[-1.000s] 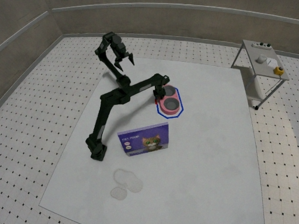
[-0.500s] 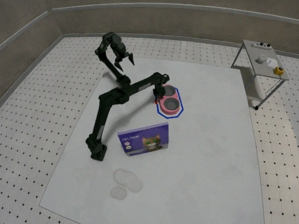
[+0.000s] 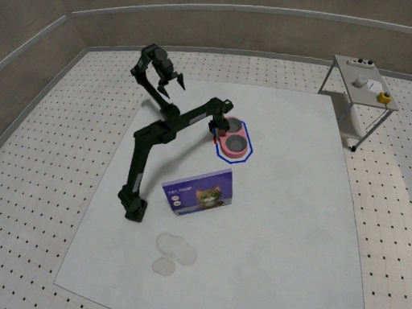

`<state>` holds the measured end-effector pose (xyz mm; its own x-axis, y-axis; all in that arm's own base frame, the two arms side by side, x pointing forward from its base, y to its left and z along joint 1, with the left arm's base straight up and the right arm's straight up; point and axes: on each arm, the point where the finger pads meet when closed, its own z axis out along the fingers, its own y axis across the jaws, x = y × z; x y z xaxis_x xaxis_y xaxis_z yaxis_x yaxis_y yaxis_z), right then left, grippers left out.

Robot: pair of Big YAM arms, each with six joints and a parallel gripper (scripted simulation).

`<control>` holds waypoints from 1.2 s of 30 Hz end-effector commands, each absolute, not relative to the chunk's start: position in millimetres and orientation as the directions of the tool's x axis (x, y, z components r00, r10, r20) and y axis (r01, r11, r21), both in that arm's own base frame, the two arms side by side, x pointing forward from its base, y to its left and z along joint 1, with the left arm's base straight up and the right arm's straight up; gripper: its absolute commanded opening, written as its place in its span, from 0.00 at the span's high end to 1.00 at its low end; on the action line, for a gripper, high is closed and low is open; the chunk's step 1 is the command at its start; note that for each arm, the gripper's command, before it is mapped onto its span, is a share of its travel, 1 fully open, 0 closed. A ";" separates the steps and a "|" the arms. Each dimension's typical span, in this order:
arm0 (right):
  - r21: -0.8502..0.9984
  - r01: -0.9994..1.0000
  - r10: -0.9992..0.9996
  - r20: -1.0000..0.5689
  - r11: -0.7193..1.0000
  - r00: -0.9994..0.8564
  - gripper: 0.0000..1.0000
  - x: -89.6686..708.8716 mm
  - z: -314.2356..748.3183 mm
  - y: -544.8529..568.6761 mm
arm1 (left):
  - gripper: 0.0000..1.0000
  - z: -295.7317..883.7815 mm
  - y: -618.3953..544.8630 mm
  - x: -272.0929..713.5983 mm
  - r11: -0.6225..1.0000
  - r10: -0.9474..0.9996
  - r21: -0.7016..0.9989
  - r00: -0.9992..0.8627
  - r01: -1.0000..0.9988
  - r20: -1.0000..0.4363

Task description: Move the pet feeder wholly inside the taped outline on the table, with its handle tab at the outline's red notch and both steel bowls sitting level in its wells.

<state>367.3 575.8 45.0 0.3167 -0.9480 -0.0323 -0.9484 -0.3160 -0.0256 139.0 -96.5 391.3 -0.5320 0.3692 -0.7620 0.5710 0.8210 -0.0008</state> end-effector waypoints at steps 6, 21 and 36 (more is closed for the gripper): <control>-0.096 -0.986 -0.944 -0.317 0.133 -0.097 0.00 387.9 92.8 578.0 | 0.00 402.3 -97.3 137.8 0.817 0.364 0.000 -0.514 0.577 -0.777; 0.017 -0.842 -0.672 -0.593 0.539 -0.443 0.00 381.2 100.5 582.3 | 0.00 402.3 -97.3 137.8 0.817 0.364 0.000 -0.514 0.577 -0.777; -0.001 -0.830 -0.638 -0.641 0.557 -0.427 0.00 392.1 113.7 585.1 | 0.00 402.3 -97.3 137.8 0.817 0.364 0.000 -0.514 0.577 -0.777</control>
<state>384.0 568.7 64.8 -0.4466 -0.6955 -0.5629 -0.8376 0.5461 -0.0102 139.0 -96.5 391.3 -0.5320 0.3692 -0.7620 0.5710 0.8210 -0.0008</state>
